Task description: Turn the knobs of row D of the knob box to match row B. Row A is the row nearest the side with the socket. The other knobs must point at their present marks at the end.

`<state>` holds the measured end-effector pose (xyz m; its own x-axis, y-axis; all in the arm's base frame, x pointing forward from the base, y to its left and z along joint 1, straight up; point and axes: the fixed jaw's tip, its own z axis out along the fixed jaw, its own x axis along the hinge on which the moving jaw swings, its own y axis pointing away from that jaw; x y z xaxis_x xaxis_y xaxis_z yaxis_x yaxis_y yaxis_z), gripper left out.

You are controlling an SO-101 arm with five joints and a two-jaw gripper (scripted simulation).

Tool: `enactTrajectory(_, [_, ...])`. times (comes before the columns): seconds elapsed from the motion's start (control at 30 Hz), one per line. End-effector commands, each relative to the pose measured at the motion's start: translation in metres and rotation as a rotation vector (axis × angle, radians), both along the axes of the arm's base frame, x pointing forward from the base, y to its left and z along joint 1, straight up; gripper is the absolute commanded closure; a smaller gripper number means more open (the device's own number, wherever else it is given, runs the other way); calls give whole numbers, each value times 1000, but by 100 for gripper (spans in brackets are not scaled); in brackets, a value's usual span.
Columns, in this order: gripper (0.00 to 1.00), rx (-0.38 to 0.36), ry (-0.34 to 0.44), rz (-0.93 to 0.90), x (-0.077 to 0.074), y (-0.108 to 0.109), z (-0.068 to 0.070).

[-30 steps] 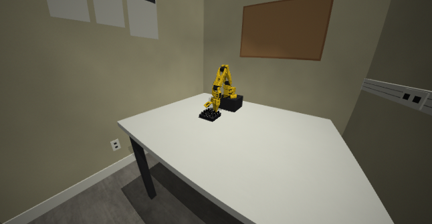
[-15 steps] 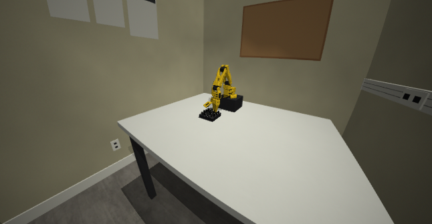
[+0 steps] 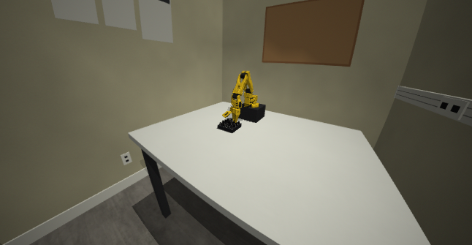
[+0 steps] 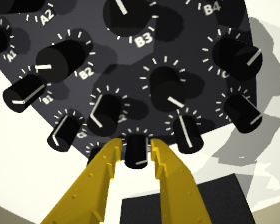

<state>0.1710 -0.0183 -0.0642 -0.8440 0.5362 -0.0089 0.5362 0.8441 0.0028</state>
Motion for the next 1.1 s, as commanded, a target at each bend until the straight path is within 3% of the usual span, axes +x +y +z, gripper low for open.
enactTrajectory(0.0, [90,2,8,-9,-1,-1,0])
enactTrajectory(1.07, [91,2,8,-9,-3,-3,1])
